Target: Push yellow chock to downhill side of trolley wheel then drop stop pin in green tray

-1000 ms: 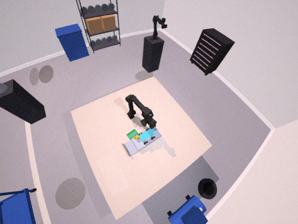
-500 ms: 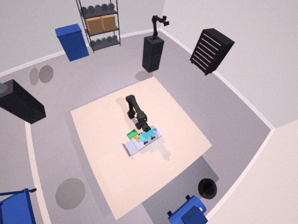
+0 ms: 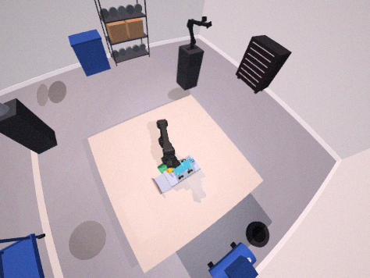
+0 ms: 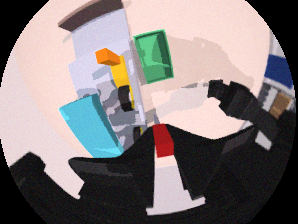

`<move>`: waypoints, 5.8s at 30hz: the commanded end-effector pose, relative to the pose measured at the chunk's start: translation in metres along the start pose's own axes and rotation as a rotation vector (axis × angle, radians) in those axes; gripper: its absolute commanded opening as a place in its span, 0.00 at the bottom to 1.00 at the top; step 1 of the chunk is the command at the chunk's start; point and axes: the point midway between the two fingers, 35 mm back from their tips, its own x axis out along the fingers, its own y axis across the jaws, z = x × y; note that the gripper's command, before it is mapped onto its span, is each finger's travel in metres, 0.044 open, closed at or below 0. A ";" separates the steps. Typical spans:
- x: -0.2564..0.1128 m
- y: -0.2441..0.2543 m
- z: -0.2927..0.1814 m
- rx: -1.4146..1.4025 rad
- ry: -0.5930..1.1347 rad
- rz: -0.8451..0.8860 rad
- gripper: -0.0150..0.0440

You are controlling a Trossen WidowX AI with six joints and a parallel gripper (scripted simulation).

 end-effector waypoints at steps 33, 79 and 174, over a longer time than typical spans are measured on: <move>-0.007 -0.006 0.081 0.306 -0.074 0.020 0.25; -0.004 -0.007 0.074 1.429 -0.253 0.220 0.25; 0.080 -0.019 0.103 1.422 -0.381 0.362 0.58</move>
